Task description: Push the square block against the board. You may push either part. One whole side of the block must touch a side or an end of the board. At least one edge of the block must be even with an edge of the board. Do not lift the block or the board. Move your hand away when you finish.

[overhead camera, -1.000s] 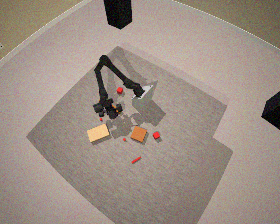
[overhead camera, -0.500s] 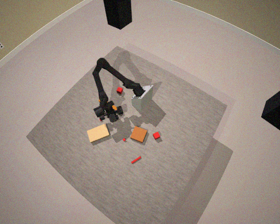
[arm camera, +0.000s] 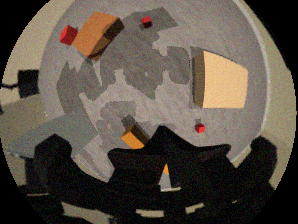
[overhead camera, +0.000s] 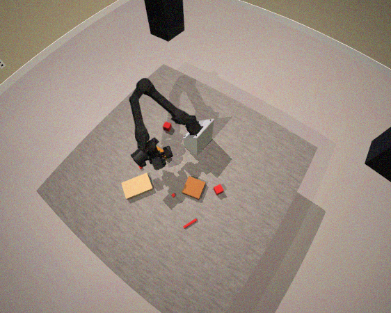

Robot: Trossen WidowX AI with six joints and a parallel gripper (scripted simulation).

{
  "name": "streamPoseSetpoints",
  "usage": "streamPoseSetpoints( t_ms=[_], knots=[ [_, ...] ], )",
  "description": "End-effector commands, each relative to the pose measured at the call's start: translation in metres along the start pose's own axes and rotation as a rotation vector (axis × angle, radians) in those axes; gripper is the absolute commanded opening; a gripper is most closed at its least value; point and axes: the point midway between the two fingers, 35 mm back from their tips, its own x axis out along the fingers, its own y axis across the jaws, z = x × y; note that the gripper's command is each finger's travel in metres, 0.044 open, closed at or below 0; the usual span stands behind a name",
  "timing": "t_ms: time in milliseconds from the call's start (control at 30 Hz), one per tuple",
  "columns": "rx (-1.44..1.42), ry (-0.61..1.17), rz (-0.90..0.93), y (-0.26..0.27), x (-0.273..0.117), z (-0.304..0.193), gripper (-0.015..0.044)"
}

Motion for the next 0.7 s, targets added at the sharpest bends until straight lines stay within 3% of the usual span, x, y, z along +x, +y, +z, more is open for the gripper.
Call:
streamPoseSetpoints(
  t_ms=[0,233,667],
  knots=[
    [0.018,0.003,-0.012,-0.005,-0.013,-0.003,0.0],
    [-0.056,-0.027,-0.006,-0.004,-0.013,0.024,0.0],
    [-0.477,-0.093,0.011,0.051,-0.033,0.183,0.0]
  ],
)
